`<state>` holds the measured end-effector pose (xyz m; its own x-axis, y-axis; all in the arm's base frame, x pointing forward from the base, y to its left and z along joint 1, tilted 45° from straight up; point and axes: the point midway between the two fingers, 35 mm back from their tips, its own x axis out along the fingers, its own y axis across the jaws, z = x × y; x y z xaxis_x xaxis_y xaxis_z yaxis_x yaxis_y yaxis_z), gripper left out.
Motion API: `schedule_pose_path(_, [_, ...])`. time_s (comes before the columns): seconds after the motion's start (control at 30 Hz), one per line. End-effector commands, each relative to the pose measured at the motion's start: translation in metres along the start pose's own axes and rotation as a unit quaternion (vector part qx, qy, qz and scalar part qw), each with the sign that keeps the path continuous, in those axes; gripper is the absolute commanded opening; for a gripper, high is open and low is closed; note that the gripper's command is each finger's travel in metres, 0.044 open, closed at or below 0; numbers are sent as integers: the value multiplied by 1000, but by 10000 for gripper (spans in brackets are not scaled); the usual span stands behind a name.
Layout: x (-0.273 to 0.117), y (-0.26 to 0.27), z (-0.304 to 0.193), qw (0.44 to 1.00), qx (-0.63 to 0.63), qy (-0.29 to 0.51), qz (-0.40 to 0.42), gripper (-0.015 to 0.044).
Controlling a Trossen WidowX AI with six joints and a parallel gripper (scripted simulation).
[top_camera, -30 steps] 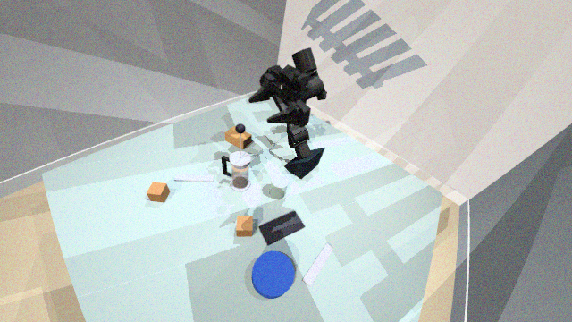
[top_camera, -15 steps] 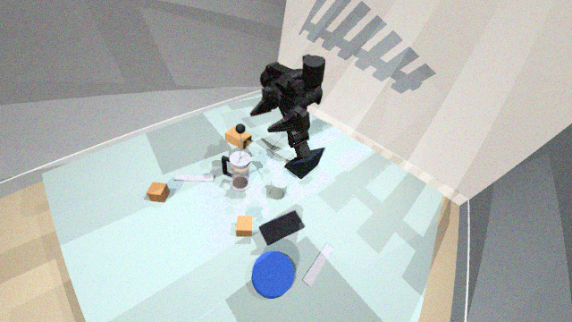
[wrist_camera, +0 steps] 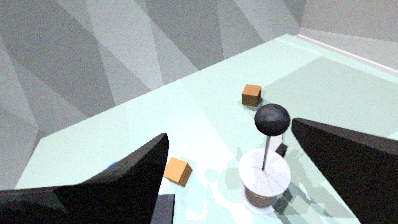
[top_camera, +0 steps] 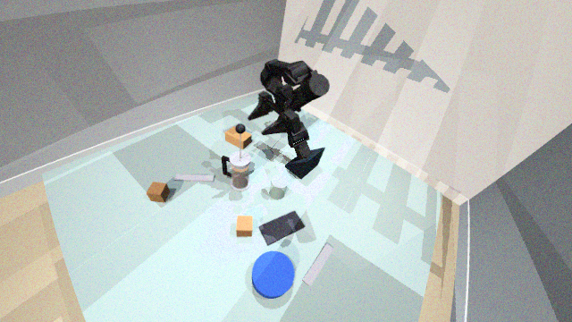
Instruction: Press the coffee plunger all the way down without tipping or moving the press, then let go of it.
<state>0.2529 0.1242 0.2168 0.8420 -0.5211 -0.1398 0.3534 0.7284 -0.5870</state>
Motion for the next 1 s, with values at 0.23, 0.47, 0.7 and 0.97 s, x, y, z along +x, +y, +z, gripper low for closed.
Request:
schedule_pose_path(0.23, [1, -39, -5, 999, -14, 30, -33, 440])
schedule_pose_path(0.47, [5, -38, -7, 999, -16, 34, -34, 440])
schedule_pose_path(0.7, [15, -36, -10, 998, -21, 39, -36, 440])
schedule_pose_path(0.97, [26, -36, -11, 998, -27, 42, -42, 440])
